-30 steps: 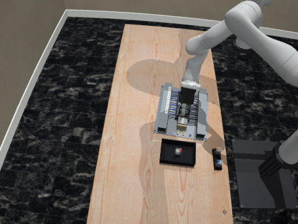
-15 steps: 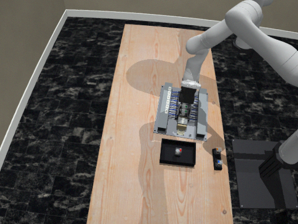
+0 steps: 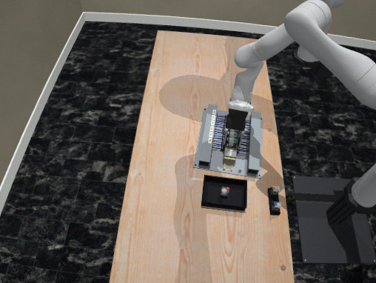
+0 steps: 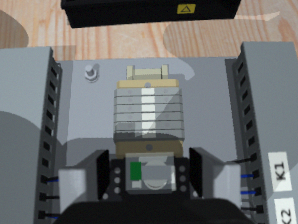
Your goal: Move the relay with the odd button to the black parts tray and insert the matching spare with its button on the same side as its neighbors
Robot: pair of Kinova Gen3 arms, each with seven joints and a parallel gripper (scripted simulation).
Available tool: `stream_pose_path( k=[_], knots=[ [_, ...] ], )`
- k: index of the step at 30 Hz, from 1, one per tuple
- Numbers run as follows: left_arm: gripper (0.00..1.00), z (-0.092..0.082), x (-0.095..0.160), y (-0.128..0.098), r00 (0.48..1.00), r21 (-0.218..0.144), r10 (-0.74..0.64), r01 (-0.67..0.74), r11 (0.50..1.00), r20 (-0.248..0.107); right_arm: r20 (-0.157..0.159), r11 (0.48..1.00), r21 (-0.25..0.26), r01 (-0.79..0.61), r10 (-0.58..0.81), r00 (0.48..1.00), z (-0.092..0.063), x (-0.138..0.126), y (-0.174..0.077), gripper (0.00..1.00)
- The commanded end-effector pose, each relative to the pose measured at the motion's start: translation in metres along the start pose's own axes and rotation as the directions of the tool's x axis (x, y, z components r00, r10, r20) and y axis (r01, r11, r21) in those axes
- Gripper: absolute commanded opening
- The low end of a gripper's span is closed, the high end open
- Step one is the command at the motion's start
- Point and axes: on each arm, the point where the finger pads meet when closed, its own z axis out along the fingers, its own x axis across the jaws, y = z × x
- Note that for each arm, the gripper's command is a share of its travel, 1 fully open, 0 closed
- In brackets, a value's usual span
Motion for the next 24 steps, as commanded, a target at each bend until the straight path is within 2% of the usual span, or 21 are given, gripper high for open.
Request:
stream_pose_path(
  k=[1, 24],
  knots=[
    [1.00, -0.0020, 0.0010, 0.0000, 1.000, -0.002, -0.001, 0.001, 1.000, -0.002, 0.000, 1.000, -0.002, 0.000, 0.000, 1.000, -0.0006, 0.0000, 0.0004, 1.00],
    [1.00, -0.0067, 0.0010, -0.0017, 1.000, -0.001, -0.001, 0.001, 1.000, -0.002, 0.000, 1.000, -0.002, 0.000, 0.000, 1.000, -0.0006, 0.0000, 0.0004, 1.00]
  ],
)
